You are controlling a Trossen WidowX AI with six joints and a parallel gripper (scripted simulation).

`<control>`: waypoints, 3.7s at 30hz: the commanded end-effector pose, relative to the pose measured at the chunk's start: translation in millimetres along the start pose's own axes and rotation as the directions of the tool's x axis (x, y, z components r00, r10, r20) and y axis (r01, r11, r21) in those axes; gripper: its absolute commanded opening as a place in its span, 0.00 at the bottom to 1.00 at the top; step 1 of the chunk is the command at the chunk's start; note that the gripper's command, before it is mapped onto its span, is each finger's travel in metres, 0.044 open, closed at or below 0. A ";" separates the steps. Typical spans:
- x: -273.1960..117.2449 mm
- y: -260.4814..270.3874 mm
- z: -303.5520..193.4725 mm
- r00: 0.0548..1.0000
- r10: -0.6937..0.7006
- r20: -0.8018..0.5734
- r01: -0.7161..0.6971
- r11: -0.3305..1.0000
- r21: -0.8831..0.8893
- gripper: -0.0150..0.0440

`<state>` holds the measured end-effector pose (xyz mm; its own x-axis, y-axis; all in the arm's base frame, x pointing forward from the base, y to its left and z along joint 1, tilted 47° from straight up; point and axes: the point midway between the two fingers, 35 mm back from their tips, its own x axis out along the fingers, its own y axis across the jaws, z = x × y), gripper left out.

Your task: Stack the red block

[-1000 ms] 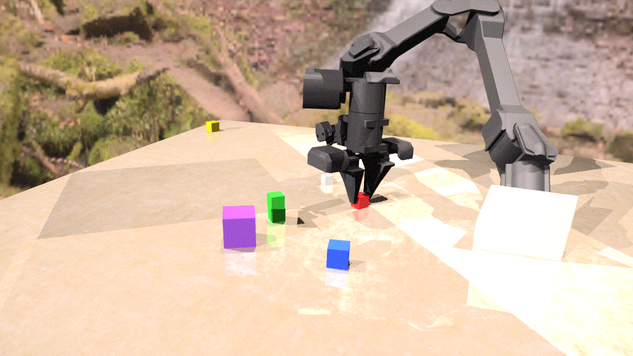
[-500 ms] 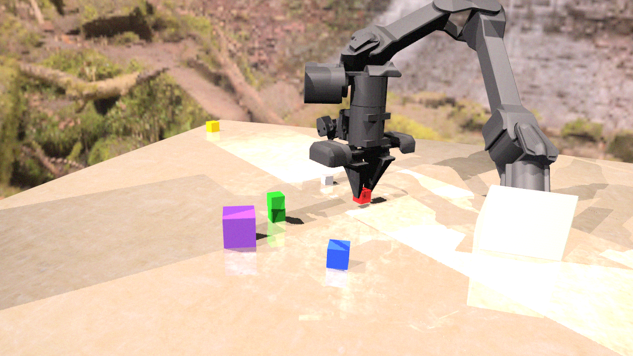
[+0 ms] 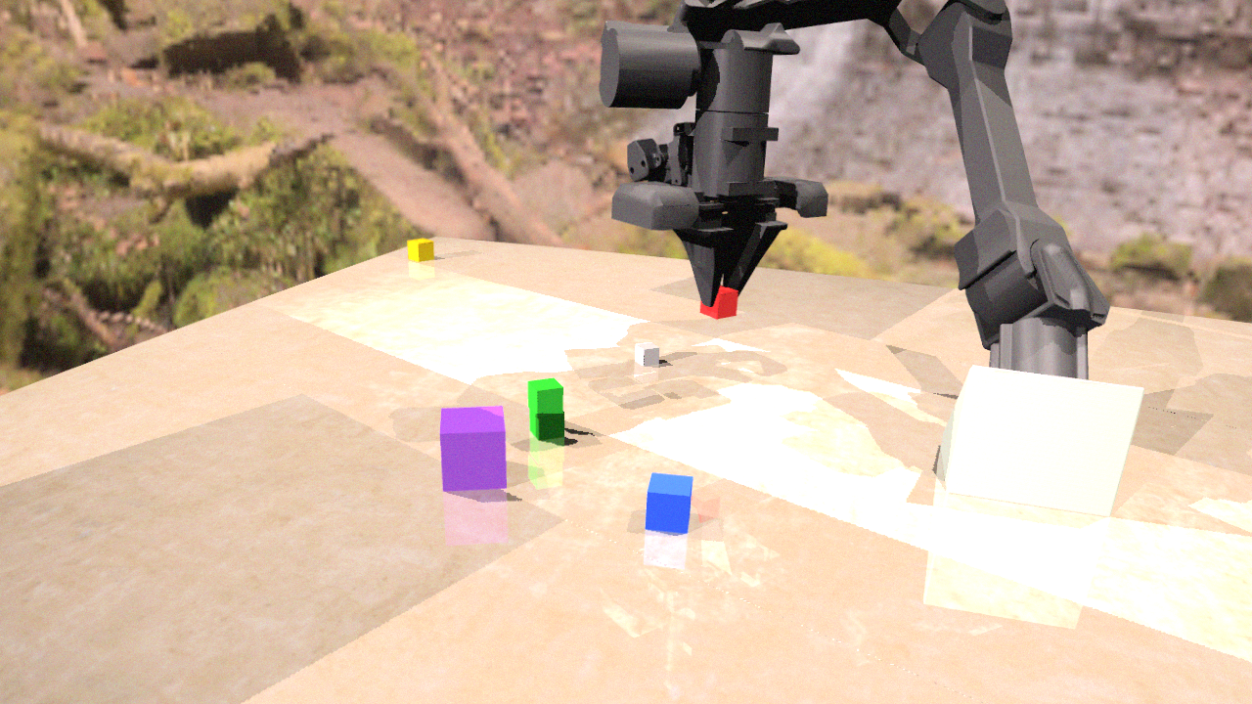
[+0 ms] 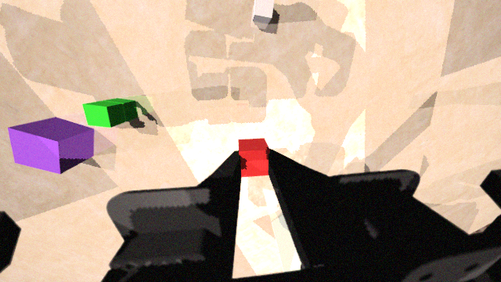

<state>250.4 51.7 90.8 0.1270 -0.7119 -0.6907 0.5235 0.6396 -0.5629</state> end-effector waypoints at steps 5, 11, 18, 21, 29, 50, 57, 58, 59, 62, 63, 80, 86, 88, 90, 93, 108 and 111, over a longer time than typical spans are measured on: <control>-30.9 0.3 0.1 1.000 0.002 -0.005 -0.002 1.000 0.006 0.25; -31.5 0.6 0.1 1.000 0.002 -0.005 -0.002 1.000 0.006 0.25; -36.3 22.9 8.0 1.000 0.004 -0.005 -0.004 1.000 0.007 0.25; -38.2 35.4 11.7 1.000 0.004 -0.004 -0.004 1.000 0.007 0.25; -41.0 69.4 19.6 1.000 0.006 -0.004 -0.006 1.000 0.009 0.25; -33.7 150.1 23.6 1.000 0.011 -0.003 -0.011 1.000 0.012 0.25; -13.4 150.9 24.3 1.000 0.011 -0.003 -0.011 1.000 0.013 0.25; -9.6 150.9 24.3 1.000 0.011 -0.003 -0.011 1.000 0.013 0.25; -5.9 150.9 24.3 1.000 0.011 -0.003 -0.011 1.000 0.013 0.25; 5.8 149.6 26.9 1.000 0.010 -0.002 -0.010 1.000 0.013 0.25; 8.8 149.1 27.8 1.000 0.010 -0.002 -0.010 1.000 0.013 0.25; 40.2 148.8 28.8 1.000 0.009 -0.001 -0.009 1.000 0.014 0.25; 41.0 148.8 28.8 1.000 0.009 -0.001 -0.009 1.000 0.014 0.25; 40.9 148.8 28.8 1.000 0.009 -0.001 -0.009 1.000 0.014 0.25; 41.0 148.8 28.8 1.000 0.009 -0.001 -0.009 1.000 0.014 0.25; 41.0 148.8 28.8 1.000 0.009 -0.001 -0.009 1.000 0.014 0.25; 42.1 148.8 28.8 1.000 0.009 0.000 -0.009 1.000 0.014 0.25; 41.1 149.3 28.6 1.000 0.012 -0.004 -0.012 1.000 0.018 0.30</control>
<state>357.8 110.0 -8.8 0.1305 -0.7029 -0.6993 0.5362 0.6433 -0.5465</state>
